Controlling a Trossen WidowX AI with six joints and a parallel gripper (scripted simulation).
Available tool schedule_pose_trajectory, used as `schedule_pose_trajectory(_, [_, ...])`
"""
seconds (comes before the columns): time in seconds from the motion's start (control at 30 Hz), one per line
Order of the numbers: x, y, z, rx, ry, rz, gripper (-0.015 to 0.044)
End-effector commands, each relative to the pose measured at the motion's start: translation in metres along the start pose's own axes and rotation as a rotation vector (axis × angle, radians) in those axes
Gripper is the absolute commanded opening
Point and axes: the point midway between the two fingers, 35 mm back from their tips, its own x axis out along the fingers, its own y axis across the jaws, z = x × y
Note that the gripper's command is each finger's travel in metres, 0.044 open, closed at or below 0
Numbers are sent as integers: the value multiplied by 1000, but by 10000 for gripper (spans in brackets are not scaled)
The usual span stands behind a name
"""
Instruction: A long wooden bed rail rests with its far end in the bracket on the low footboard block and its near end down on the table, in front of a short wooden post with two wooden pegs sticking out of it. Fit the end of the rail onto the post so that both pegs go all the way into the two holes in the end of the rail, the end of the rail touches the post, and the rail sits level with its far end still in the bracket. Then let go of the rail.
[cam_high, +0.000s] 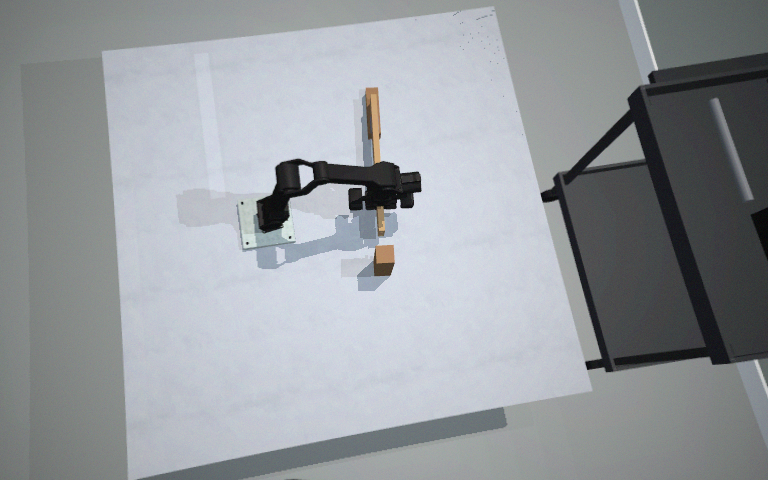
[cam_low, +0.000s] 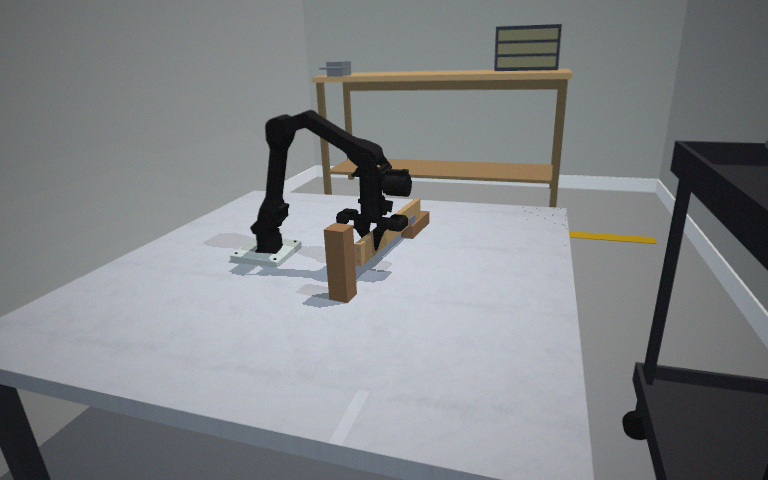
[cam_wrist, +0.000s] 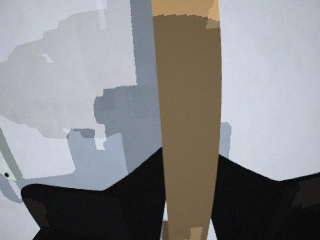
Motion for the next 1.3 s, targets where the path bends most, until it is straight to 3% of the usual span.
schedule_pose_trajectory(0.0, [-3,-2,0,0,-1,-9,0])
schedule_pose_trajectory(1.27, [0,0,-10,0,0,-8,0])
